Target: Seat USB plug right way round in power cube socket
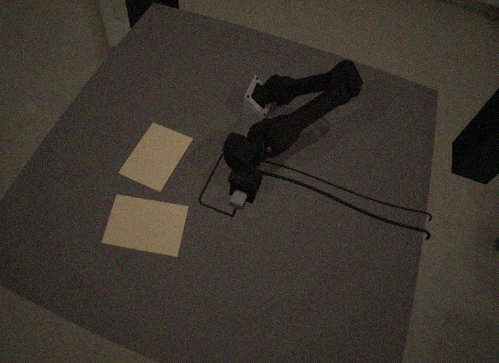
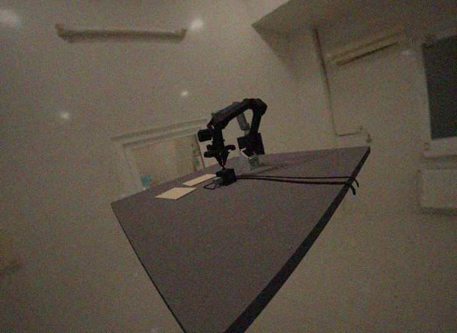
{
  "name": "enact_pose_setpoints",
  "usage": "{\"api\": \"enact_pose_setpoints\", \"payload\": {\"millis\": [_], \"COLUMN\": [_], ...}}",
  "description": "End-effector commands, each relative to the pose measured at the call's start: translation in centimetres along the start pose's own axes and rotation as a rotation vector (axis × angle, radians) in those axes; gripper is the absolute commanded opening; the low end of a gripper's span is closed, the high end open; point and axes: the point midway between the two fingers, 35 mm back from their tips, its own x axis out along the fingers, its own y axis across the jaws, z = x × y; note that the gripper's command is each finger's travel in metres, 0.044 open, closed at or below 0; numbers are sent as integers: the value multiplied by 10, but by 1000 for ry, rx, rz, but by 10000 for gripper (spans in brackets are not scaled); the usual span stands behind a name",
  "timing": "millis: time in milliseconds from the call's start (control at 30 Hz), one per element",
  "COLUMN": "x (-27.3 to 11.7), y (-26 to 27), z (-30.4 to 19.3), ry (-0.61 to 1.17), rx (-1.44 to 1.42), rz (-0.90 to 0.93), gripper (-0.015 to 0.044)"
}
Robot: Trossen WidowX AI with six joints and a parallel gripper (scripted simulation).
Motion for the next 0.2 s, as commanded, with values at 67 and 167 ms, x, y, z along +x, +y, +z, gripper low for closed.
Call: {"api": "enact_pose_setpoints", "payload": {"millis": [67, 167], "x": [-6, -9], "y": [1, 1], "z": [1, 1], "ry": [-2, -2], "rx": [-3, -3], "rz": [2, 2], "gripper": [95, 95]}}
